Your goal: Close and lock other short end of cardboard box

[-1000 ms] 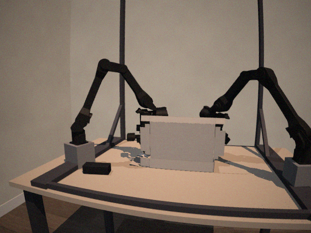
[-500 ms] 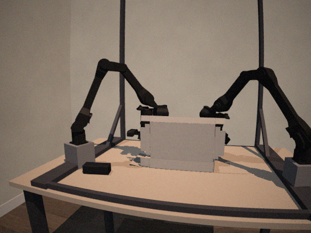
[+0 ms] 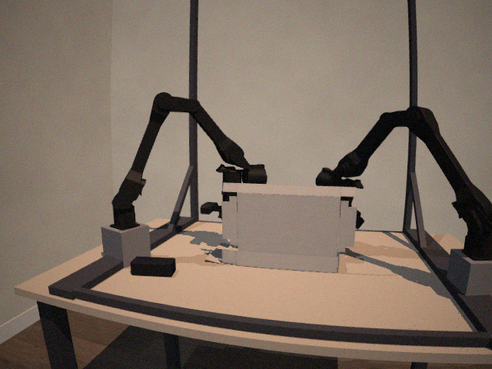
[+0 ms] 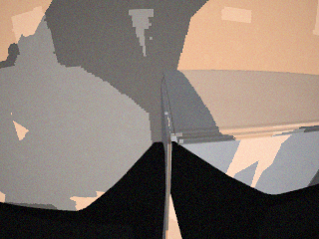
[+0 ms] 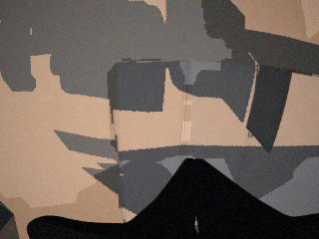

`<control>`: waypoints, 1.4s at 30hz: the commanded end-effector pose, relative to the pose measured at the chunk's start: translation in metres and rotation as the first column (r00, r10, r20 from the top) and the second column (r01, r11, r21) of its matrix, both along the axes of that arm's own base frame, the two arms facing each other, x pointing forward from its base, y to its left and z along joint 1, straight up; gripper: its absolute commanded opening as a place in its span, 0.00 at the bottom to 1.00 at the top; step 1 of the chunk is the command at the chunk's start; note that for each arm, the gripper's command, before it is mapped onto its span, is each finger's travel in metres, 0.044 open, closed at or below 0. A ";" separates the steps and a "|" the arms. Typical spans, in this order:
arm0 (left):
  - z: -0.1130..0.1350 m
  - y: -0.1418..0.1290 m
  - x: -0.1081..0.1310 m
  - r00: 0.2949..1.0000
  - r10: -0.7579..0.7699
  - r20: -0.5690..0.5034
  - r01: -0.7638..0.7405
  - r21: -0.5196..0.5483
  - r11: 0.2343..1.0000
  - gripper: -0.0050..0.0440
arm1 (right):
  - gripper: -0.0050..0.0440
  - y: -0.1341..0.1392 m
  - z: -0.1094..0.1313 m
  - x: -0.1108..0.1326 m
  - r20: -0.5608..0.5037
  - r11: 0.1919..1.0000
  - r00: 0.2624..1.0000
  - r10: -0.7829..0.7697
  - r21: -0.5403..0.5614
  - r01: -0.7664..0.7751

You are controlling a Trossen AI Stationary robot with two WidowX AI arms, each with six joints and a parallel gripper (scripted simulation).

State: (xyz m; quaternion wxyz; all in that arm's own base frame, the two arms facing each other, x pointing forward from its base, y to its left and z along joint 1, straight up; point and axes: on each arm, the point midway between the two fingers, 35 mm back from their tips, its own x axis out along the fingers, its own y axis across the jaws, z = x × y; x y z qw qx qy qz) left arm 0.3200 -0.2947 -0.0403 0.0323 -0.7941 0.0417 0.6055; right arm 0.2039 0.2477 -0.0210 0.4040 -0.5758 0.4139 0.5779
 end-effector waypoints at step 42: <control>0.011 -0.005 0.003 1.000 -0.004 0.017 0.004 -0.025 1.000 0.11 | 0.41 -0.018 -0.007 -0.011 -0.097 0.303 0.472 -0.877 0.650 0.697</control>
